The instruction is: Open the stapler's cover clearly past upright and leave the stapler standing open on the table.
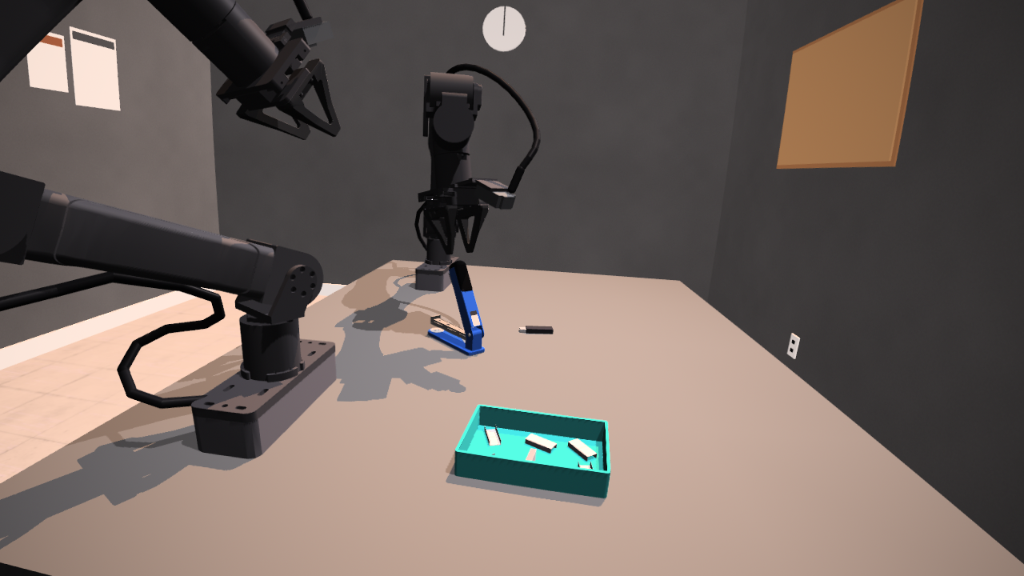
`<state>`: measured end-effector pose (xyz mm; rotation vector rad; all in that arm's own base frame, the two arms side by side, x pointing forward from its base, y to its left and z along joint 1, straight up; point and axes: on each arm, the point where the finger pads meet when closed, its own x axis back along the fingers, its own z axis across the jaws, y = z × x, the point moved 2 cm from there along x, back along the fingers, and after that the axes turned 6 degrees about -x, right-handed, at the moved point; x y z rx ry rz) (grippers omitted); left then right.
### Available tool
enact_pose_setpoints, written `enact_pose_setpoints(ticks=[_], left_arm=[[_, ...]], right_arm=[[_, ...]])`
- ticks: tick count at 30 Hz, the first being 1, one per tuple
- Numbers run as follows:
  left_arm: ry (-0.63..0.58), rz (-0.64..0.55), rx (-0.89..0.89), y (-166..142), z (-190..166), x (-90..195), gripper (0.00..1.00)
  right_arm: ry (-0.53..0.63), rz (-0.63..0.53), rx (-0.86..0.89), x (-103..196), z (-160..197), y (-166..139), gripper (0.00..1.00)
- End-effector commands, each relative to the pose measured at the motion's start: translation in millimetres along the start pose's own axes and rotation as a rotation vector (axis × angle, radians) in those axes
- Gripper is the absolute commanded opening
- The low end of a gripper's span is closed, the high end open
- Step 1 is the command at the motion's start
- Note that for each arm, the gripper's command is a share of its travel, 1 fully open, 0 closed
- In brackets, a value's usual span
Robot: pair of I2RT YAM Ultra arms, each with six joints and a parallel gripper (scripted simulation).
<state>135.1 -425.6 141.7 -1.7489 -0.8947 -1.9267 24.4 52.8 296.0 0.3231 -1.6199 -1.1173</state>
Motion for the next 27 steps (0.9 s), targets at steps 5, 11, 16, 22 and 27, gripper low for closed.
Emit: enact_pose_setpoints(ticks=[5,11,16,22,27], left_arm=[[0.001,-0.015,-0.002,-4.5,-6.6,45.8,0.42],[0.0,-0.024,-0.004,-2.7,-1.0,43.1,0.46],[-0.015,-0.091,-0.027,10.5,-8.0,39.6,0.46],[-0.04,-0.334,-0.087,49.5,-28.0,32.3,0.46],[-0.036,-0.487,-0.134,62.3,-39.3,23.2,0.46]], right_arm=[[-0.001,-0.007,-0.007,4.2,0.1,1.4,0.56],[-0.001,-0.007,-0.007,4.2,0.1,1.4,0.56],[-0.001,-0.007,-0.007,4.2,0.1,1.4,0.56],[-0.001,-0.007,-0.007,4.2,0.1,1.4,0.56],[-0.001,-0.007,-0.007,4.2,0.1,1.4,0.56]])
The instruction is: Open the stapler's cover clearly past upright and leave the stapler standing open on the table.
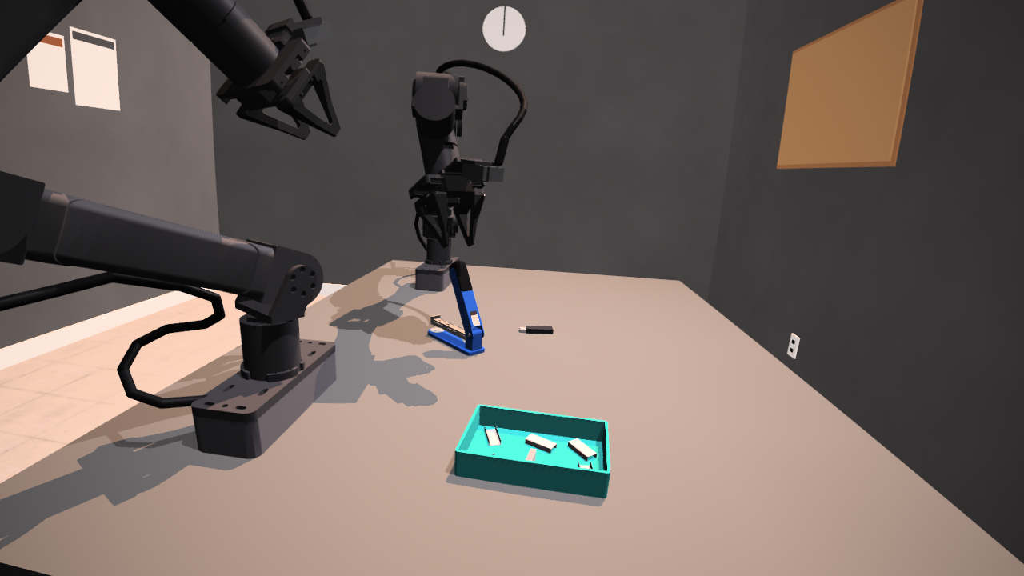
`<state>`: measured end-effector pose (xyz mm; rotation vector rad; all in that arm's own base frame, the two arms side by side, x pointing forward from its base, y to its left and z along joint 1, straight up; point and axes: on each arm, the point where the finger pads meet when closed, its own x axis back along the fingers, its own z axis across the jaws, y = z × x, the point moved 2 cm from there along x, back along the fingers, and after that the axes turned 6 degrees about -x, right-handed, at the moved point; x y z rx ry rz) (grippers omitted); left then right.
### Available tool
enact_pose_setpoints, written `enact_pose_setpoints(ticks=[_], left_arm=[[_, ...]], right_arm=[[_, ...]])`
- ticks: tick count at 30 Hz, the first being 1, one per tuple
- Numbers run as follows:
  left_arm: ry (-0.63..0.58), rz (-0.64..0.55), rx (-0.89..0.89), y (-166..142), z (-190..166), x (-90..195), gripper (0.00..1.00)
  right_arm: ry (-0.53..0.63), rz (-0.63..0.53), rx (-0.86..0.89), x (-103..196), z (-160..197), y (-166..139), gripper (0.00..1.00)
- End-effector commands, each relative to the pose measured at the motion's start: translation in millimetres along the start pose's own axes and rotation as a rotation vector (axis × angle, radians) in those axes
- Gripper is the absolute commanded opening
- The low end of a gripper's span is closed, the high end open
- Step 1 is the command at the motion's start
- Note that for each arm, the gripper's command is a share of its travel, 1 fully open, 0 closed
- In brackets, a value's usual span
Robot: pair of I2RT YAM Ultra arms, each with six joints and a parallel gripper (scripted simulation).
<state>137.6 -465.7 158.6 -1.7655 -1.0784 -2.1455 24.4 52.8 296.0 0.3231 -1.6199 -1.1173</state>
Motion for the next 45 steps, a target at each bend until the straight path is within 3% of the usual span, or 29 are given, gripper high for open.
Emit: enact_pose_setpoints(ticks=[1,4,19,24,36,41,45], left_arm=[[-0.024,-0.274,-0.048,33.2,-13.0,3.4,0.46],[-0.022,-0.298,-0.054,34.4,-14.4,2.3,0.46],[0.035,-0.709,-0.057,47.4,-24.3,2.6,0.46],[0.05,-0.783,-0.035,46.7,-23.6,6.1,0.46],[0.124,-1.048,0.082,5.7,-6.9,18.8,0.46],[0.136,-1.101,0.121,-3.3,0.0,26.4,0.46],[0.148,-1.137,0.157,-32.8,5.9,26.7,0.46]], right_arm=[[-0.001,-0.007,-0.007,4.2,0.1,1.4,0.56],[-0.001,-0.007,-0.007,4.2,0.1,1.4,0.56],[-0.001,-0.007,-0.007,4.2,0.1,1.4,0.56],[-0.001,-0.007,-0.007,4.2,0.1,1.4,0.56],[-0.001,-0.007,-0.007,4.2,0.1,1.4,0.56],[-0.001,-0.007,-0.007,4.2,0.1,1.4,0.56],[-0.001,-0.007,-0.007,4.2,0.1,1.4,0.56]])
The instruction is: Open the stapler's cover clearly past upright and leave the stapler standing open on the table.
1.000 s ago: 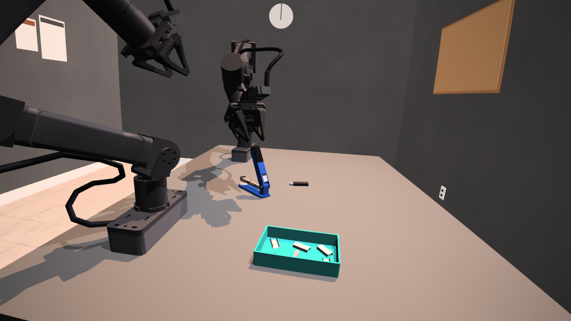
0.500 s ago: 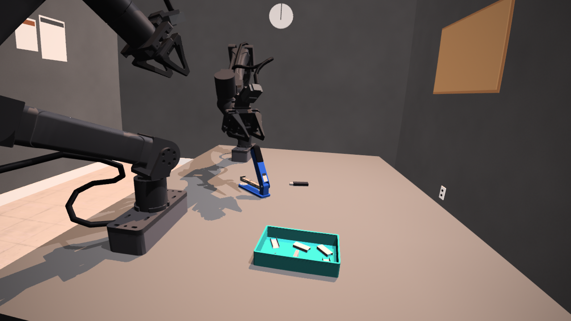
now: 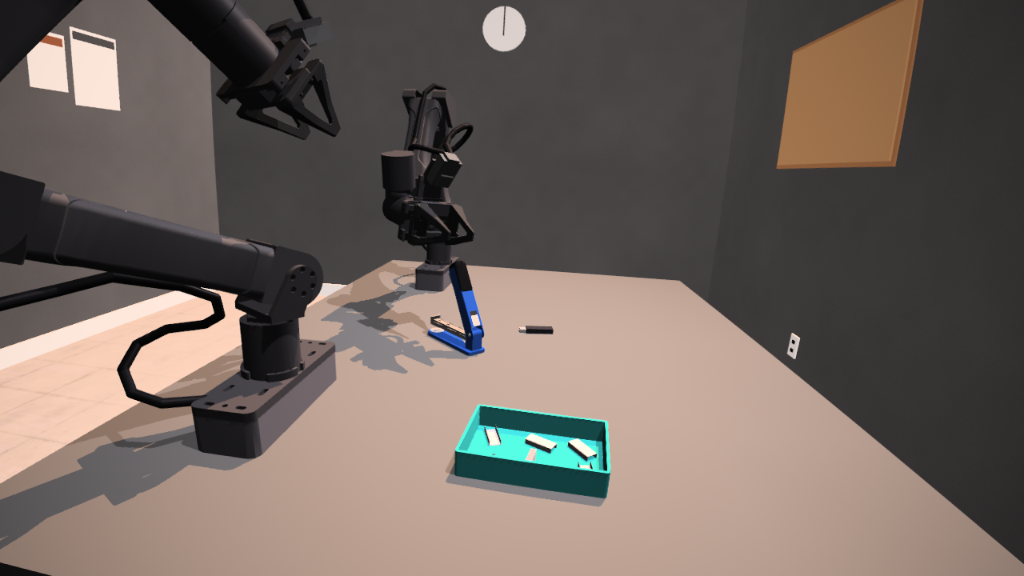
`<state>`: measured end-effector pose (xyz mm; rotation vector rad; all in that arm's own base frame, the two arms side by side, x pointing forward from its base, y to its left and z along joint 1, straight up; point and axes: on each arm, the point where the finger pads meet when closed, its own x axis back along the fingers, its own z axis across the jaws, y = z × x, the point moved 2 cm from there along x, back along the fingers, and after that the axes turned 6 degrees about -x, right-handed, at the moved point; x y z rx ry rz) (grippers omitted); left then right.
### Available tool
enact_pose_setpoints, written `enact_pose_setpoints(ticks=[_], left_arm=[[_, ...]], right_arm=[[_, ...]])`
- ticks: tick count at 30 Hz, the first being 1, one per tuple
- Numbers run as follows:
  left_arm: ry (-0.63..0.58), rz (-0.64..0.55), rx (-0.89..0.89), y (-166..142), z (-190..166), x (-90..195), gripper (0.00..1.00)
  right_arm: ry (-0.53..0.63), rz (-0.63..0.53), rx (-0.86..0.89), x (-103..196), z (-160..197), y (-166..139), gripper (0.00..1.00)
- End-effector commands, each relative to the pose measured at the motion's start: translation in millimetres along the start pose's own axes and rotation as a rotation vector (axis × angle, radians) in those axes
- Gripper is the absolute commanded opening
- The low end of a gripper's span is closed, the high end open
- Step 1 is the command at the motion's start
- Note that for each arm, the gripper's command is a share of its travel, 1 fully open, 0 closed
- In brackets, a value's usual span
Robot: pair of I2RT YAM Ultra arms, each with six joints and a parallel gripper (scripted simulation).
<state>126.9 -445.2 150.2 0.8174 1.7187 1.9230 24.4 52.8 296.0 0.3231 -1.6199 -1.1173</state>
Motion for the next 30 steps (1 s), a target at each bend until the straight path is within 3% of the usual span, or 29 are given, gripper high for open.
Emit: enact_pose_setpoints(ticks=[1,5,8,19,30], left_arm=[[0.024,-0.149,0.075,9.7,4.7,27.8,0.46],[0.04,-0.106,0.091,-24.4,5.6,48.0,0.46],[0.014,-0.053,-0.002,-53.1,5.0,54.2,0.46],[0.006,-0.026,-0.056,-74.8,14.2,68.1,0.46],[0.009,-0.038,-0.043,-64.1,12.5,52.2,0.46]], right_arm=[[-0.001,-0.007,-0.007,4.2,0.1,1.4,0.56],[-0.001,-0.007,-0.007,4.2,0.1,1.4,0.56],[-0.001,-0.007,-0.007,4.2,0.1,1.4,0.56],[-0.001,-0.007,-0.007,4.2,0.1,1.4,0.56],[-0.001,-0.007,-0.007,4.2,0.1,1.4,0.56]])
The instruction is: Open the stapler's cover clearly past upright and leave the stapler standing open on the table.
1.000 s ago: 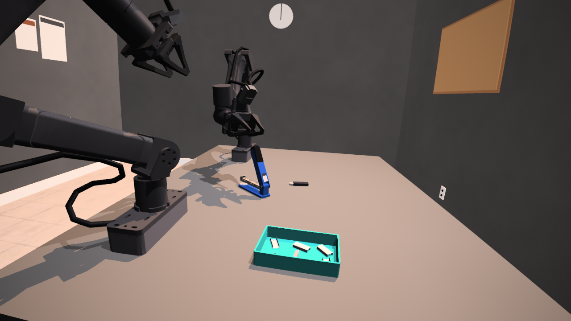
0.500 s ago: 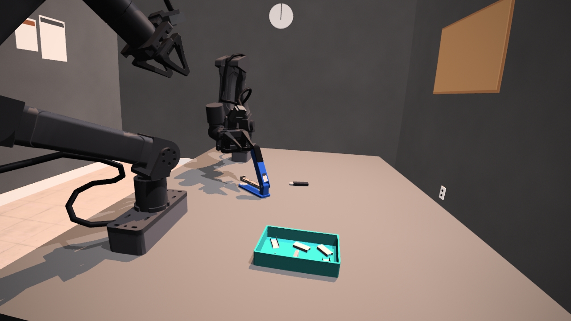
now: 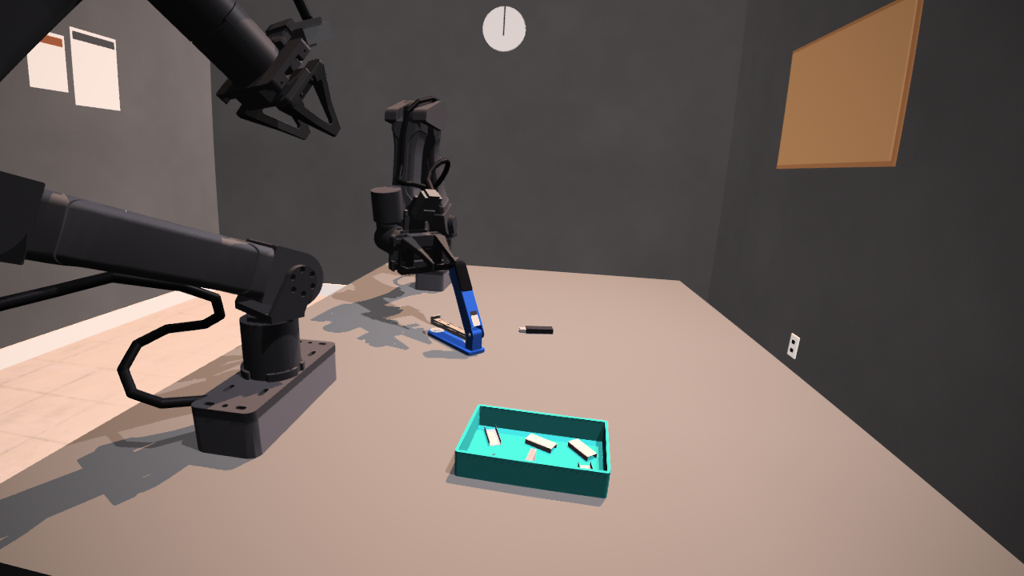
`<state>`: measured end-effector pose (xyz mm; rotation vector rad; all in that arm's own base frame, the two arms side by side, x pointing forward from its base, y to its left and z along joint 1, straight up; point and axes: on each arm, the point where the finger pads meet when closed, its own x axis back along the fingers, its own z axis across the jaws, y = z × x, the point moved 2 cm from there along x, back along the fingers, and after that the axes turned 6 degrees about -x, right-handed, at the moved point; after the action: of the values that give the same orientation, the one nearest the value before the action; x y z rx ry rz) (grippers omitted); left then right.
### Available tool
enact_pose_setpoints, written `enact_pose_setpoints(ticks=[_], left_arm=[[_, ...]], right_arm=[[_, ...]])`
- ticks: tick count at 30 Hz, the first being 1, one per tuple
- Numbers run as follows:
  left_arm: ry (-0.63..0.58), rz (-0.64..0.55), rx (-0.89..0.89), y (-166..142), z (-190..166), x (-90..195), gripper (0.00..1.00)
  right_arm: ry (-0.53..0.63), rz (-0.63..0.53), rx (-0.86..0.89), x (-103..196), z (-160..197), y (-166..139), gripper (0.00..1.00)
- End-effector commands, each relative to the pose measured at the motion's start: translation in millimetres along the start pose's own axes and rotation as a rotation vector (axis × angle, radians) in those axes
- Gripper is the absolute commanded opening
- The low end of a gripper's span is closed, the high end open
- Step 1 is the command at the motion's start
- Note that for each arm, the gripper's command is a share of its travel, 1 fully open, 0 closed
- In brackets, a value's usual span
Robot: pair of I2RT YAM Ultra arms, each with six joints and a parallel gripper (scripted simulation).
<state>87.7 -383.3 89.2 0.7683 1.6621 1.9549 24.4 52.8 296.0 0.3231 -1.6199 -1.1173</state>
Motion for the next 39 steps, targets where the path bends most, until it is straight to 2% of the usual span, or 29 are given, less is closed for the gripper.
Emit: enact_pose_setpoints(ticks=[1,29,39], left_arm=[[0.001,-0.017,0.014,7.8,-2.4,-10.8,0.46],[0.002,-0.01,0.004,6.3,-1.8,-49.6,0.46],[0.002,-0.01,0.006,6.3,-1.7,-52.6,0.46]], right_arm=[[-0.001,-0.007,-0.007,4.2,0.1,1.4,0.56],[-0.001,-0.007,-0.007,4.2,0.1,1.4,0.56],[-0.001,-0.007,-0.007,4.2,0.1,1.4,0.56]])
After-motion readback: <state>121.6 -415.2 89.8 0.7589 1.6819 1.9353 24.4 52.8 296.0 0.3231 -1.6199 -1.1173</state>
